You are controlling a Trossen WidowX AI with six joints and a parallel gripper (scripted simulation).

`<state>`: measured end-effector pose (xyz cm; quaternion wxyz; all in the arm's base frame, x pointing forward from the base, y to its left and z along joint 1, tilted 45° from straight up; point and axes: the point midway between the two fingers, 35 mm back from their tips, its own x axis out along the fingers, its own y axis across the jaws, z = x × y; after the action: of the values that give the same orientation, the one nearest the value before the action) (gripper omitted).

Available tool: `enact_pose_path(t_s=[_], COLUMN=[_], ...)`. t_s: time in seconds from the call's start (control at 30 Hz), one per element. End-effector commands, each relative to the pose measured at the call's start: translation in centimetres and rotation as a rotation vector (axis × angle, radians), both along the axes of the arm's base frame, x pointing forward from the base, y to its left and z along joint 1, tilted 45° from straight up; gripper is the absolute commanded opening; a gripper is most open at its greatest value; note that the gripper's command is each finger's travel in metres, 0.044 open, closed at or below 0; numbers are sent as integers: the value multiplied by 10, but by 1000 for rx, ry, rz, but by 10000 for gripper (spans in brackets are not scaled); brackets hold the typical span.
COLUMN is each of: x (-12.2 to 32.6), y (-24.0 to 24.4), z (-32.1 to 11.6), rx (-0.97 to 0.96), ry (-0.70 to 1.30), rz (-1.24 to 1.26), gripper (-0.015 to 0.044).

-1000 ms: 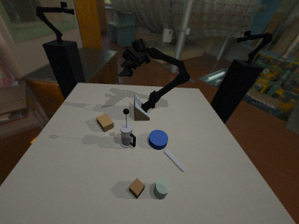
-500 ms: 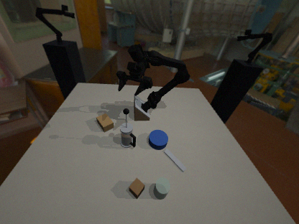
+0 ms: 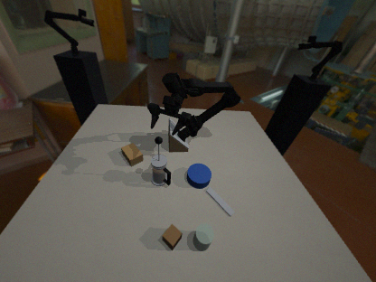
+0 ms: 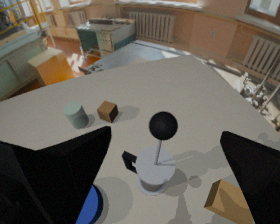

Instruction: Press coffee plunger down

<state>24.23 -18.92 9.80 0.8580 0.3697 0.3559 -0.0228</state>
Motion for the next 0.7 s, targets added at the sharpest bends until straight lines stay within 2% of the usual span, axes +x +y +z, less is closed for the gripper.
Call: enact_pose_path(t_s=[0.0, 0.67], x=[2, 26], y=[3, 11], z=[-5, -25], rx=[3, 2], ry=[4, 2], rz=[0, 0], gripper=[440, 440])
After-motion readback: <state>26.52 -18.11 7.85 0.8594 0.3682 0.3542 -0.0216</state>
